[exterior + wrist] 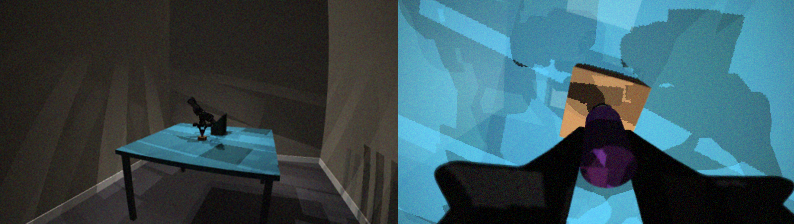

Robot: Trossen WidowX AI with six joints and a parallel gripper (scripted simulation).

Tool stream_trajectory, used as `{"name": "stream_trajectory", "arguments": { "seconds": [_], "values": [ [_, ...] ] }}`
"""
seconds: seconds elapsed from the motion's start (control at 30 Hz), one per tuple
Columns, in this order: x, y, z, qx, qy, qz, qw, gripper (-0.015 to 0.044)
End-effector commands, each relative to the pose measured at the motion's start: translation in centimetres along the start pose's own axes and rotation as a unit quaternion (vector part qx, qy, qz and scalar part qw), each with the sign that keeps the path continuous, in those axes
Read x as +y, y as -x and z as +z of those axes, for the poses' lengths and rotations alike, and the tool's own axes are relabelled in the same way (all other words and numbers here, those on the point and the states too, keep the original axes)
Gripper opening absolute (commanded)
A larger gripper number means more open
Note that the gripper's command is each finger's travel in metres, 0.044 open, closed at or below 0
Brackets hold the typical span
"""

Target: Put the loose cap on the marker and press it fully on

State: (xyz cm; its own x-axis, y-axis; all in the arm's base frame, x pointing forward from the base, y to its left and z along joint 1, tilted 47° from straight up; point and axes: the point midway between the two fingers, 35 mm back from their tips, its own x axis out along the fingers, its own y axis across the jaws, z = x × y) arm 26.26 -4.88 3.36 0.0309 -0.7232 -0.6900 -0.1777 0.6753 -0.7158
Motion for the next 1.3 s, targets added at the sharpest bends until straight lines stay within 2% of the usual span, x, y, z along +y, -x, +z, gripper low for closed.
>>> {"name": "stream_trajectory", "arguments": {
  "seconds": [0.0, 0.13, 0.7, 0.8, 0.97, 1.1, 1.27],
  "values": [
    [0.0, -0.2, 0.0, -0.001, 0.002, -0.002, 1.000, 0.0000],
    [0.0, -0.2, 0.0, -0.001, 0.002, -0.002, 1.000, 0.0000],
    [0.0, -0.1, 0.0, 0.000, 0.001, 0.000, 1.000, 0.0440],
    [0.1, 0.8, 0.1, -0.001, 0.001, 0.001, 1.000, 0.0440],
    [0.1, 7.1, 0.0, 0.000, 0.001, 0.002, 1.000, 0.0440],
    [0.1, 7.4, 0.0, 0.000, 0.001, 0.002, 1.000, 0.0440],
    [0.2, 6.4, -0.2, -0.001, -0.088, 0.000, 0.996, 0.0309]
  ]
}}
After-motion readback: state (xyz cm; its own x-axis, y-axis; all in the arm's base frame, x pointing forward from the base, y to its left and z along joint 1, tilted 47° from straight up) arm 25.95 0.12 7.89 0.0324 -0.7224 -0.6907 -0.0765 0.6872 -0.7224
